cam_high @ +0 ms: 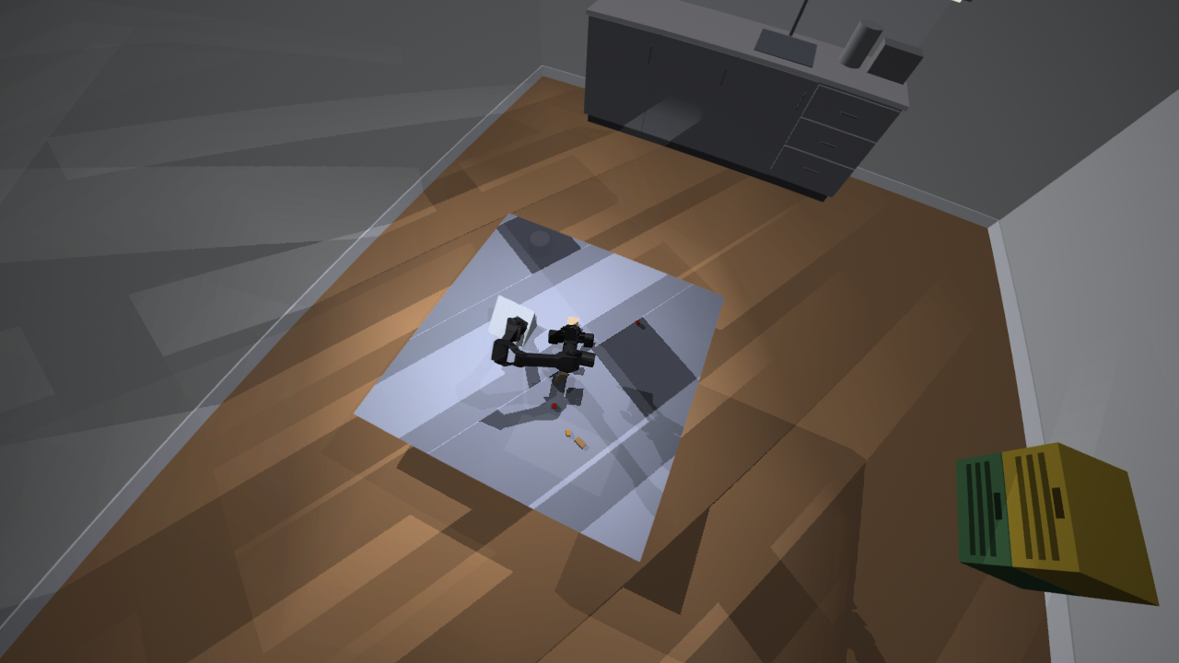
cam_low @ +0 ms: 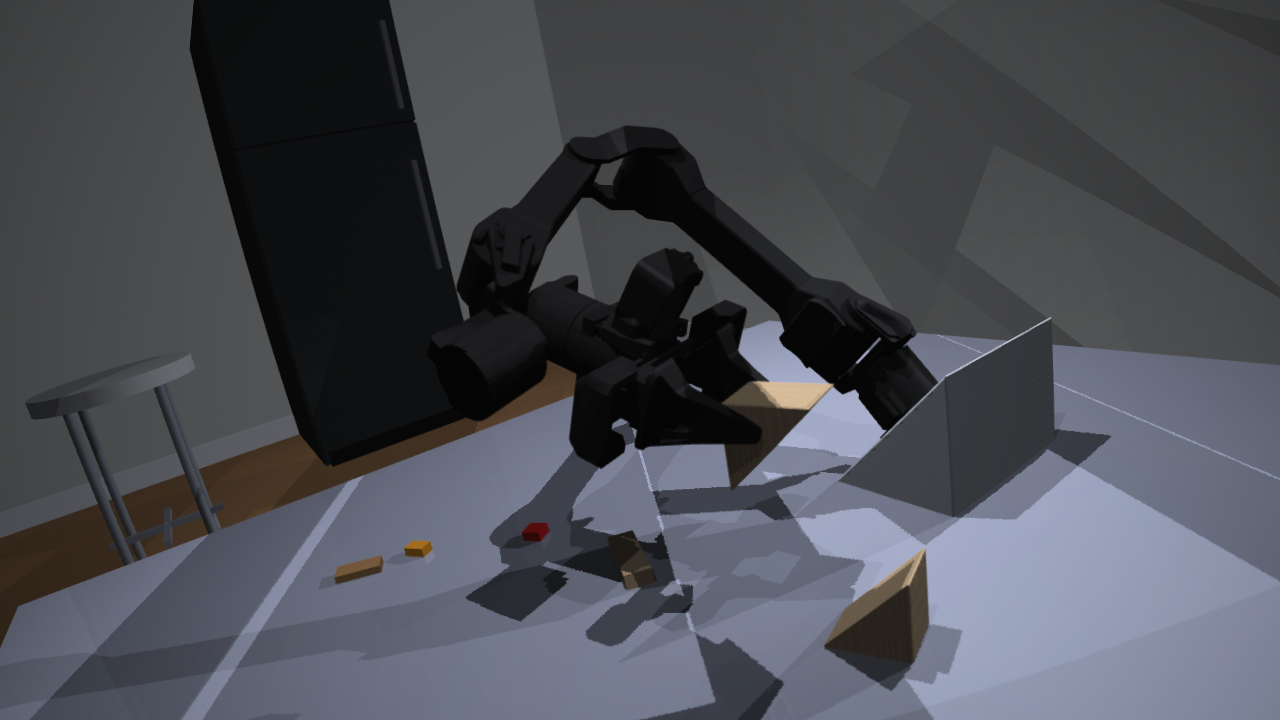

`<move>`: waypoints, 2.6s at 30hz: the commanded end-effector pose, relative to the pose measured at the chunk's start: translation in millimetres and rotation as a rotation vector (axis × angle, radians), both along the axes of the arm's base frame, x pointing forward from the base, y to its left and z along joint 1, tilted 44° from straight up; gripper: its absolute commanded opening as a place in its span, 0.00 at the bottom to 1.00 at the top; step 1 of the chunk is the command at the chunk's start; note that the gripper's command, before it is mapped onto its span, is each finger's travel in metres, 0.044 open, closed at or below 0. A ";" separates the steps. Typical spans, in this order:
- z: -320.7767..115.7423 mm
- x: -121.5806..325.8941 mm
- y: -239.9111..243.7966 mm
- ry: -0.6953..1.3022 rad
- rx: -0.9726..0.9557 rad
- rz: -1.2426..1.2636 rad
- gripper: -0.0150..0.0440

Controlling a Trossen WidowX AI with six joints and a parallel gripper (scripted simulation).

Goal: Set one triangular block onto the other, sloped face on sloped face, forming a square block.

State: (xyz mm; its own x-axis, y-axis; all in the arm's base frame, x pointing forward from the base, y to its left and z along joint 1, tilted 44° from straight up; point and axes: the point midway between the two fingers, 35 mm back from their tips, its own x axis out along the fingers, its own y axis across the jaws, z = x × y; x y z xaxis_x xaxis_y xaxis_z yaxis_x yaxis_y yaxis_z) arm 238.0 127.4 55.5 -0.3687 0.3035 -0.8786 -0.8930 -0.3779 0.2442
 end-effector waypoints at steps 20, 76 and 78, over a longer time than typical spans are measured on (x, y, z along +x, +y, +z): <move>-71.7 -9.2 -31.7 0.006 0.005 0.001 0.25; -105.7 -13.0 -46.2 0.010 0.023 0.008 0.25; -106.9 -13.1 -46.8 0.010 0.023 0.008 0.25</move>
